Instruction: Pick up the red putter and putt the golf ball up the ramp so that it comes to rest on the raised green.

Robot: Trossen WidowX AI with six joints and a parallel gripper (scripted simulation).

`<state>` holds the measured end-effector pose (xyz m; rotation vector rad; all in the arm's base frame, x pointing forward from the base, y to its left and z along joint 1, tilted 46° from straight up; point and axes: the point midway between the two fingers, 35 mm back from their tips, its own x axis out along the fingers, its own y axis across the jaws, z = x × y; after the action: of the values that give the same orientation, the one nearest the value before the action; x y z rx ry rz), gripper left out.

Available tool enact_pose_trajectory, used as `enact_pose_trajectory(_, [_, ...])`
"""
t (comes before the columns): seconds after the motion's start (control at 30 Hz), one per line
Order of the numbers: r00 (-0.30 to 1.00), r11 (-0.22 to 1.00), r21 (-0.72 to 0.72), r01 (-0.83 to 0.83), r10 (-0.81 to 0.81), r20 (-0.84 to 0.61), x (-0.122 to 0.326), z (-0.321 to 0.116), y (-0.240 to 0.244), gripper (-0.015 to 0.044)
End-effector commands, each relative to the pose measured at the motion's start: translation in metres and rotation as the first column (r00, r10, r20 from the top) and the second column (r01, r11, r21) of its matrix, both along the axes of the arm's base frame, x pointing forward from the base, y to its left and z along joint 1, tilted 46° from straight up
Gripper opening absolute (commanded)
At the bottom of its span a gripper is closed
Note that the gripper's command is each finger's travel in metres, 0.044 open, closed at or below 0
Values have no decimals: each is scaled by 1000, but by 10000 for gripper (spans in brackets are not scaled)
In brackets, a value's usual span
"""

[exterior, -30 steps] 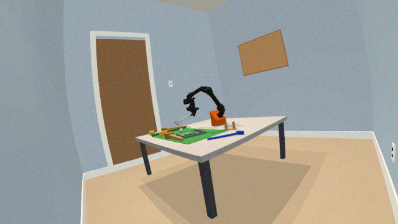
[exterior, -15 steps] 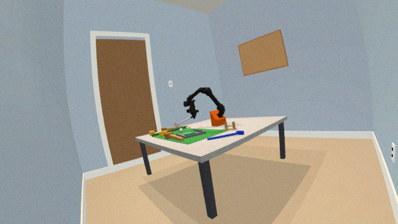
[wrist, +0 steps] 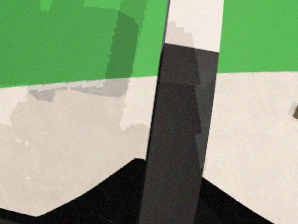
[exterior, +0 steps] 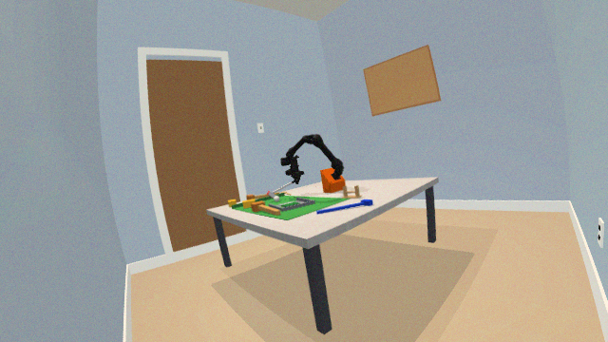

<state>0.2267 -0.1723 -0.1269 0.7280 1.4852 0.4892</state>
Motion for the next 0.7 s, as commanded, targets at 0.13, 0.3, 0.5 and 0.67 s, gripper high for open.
enact_pose_trajectory(0.13, [1000, 1000, 6, 10, -10, 2, 1, -9, 10, 0])
enact_pose_trajectory(0.3, [1000, 1000, 7, 10, -10, 2, 1, -13, 14, 0])
enact_pose_trajectory(0.5, [1000, 1000, 1, -1, 1, 0, 1, -11, 11, 0])
enact_pose_trajectory(0.67, [1000, 1000, 1, 0, 0, 0, 1, -12, 10, 0])
